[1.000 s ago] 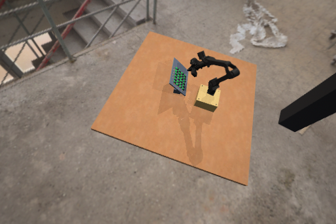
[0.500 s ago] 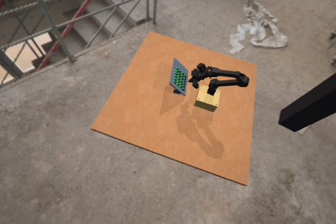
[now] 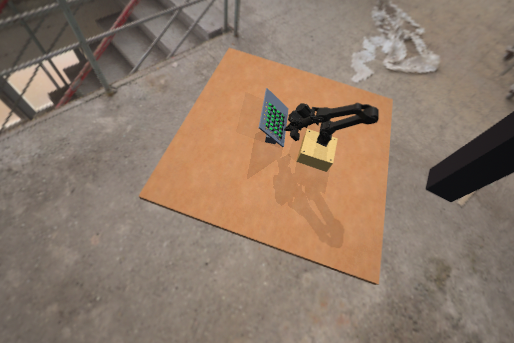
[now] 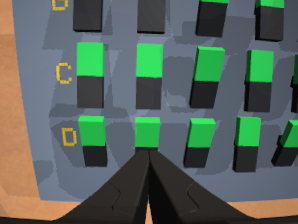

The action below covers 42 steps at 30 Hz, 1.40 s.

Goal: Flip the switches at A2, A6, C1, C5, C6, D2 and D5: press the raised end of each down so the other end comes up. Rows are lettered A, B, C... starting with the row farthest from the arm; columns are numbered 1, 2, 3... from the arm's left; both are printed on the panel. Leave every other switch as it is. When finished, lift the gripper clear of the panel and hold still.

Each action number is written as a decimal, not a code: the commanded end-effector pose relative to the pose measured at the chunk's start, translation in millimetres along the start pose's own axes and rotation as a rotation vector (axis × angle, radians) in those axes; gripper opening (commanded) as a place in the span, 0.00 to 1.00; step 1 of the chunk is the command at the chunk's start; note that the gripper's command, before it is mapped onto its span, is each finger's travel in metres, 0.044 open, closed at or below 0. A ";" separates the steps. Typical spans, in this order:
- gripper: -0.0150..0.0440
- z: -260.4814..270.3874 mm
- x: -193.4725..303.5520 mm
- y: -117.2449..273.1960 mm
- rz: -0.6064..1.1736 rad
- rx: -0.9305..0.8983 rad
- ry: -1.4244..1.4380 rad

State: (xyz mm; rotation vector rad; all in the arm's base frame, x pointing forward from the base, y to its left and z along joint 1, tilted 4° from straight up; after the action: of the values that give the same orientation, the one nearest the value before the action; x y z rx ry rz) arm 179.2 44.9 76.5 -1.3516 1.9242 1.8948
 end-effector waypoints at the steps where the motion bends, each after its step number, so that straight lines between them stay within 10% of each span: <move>1: 0.25 -0.1 -0.1 -5.1 0.000 0.003 -0.003; 42: 0.25 -0.3 -0.5 -26.6 0.000 0.003 -0.003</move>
State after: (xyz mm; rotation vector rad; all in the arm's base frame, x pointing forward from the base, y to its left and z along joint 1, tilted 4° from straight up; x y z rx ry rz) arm 196.5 49.9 57.6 -1.3524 1.9233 1.8937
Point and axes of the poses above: the point midway between the two fingers, 35 mm back from their tips, its own y axis back along the fingers, its own z axis across the jaws, x = y × z, the point moved 5 cm from there along y, back along the fingers, and after that the axes turned 12 degrees about y, right-handed, at the moved point
